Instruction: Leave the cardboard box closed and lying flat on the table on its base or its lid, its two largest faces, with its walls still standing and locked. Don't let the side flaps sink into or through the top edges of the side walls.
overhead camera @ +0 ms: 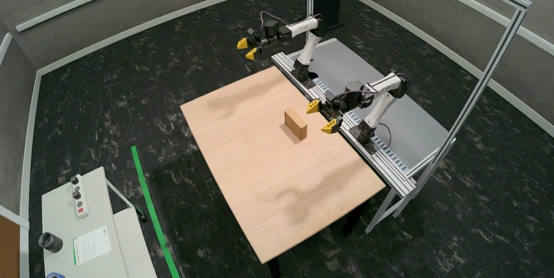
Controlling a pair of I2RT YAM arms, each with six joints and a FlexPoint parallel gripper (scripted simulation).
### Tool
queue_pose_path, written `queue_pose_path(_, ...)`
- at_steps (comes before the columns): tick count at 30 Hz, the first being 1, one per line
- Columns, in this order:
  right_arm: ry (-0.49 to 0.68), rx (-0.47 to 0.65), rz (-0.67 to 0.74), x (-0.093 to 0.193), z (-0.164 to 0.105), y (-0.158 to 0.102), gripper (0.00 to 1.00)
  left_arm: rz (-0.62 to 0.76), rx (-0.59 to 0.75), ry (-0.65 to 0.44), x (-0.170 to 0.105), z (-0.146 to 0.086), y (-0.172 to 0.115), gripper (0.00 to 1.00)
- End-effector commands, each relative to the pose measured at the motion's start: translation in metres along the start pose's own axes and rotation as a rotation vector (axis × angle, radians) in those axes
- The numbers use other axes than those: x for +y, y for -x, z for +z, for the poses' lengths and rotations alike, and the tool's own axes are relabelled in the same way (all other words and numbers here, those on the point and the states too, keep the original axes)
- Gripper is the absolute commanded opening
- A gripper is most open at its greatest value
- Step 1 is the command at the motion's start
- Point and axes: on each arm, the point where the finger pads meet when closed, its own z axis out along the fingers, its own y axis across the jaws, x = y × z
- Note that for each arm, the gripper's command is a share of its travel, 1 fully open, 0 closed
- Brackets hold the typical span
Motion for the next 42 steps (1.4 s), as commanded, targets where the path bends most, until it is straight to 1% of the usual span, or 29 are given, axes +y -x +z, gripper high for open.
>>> queue_pose_path(1,-0.004,-0.017,-0.001,-0.001,-0.002,0.006,1.00,-0.001,-0.015,-0.004,-0.001,-0.002,0.006,1.00)
queue_pose_path(17,-0.004,-0.017,-0.001,-0.001,-0.002,0.006,1.00,-0.001,-0.015,-0.004,-0.001,-0.002,0.006,1.00)
queue_pose_path(18,-0.003,-0.015,0.003,0.003,-0.011,0.017,0.00,0.000,-0.011,-0.005,-0.005,-0.010,0.015,0.00)
queue_pose_path(23,0.006,0.163,0.010,0.017,-0.019,-0.016,0.00,-0.005,0.165,-0.003,-0.015,-0.020,-0.019,0.00)
queue_pose_path(24,0.014,0.209,0.009,0.021,-0.017,-0.026,0.00,-0.004,0.188,-0.006,-0.018,-0.023,-0.024,0.00)
queue_pose_path(26,0.029,0.266,0.006,0.031,-0.018,-0.039,0.00,-0.001,0.238,-0.015,-0.024,-0.026,-0.035,0.00)
queue_pose_path(32,0.074,0.408,-0.001,0.056,-0.031,-0.066,0.00,0.011,0.395,-0.044,-0.043,-0.033,-0.068,0.00)
queue_pose_path(34,0.074,0.408,-0.001,0.056,-0.031,-0.066,0.00,0.011,0.395,-0.044,-0.043,-0.033,-0.068,0.00)
queue_pose_path(38,0.095,0.539,-0.008,0.069,-0.039,-0.089,0.00,0.020,0.522,-0.055,-0.052,-0.042,-0.090,0.00)
queue_pose_path(42,0.105,0.640,-0.012,0.082,-0.046,-0.111,0.00,0.028,0.621,-0.061,-0.061,-0.048,-0.111,0.00)
